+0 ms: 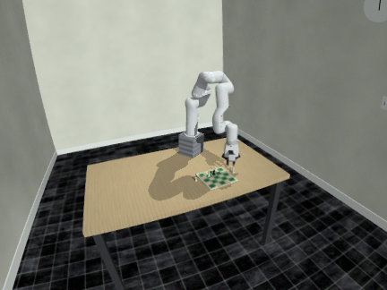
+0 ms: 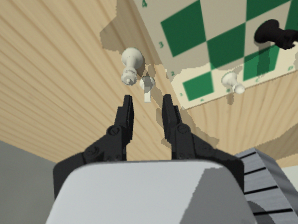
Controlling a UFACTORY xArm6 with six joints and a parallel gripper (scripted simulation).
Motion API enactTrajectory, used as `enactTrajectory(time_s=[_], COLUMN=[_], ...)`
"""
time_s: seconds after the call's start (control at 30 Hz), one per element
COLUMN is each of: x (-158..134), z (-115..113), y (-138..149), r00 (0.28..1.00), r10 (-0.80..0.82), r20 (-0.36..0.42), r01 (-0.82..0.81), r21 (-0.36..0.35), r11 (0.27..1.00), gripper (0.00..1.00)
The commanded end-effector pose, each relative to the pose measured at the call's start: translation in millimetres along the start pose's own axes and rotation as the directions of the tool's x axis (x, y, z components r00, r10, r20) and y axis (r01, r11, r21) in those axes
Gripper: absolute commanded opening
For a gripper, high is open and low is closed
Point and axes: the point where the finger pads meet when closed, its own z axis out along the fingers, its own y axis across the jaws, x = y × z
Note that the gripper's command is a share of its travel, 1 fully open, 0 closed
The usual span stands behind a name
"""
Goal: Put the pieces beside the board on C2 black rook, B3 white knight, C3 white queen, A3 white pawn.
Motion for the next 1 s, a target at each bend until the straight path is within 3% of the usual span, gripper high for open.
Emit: enactTrajectory(time_s=[0.0,0.33,0.97], x=[1,1,1], z=[-1,1,31], y=[-1,-1,-1], r00=[1.0,1.0,1.0], r10=[0.0,0.0,0.0], r20=[-0.002,-0.002,-0.002], r01=[0.0,0.0,0.0], r21=[0.002,0.002,0.002], r11=[1.0,1.0,1.0], gripper=[0.37,0.37,0.37])
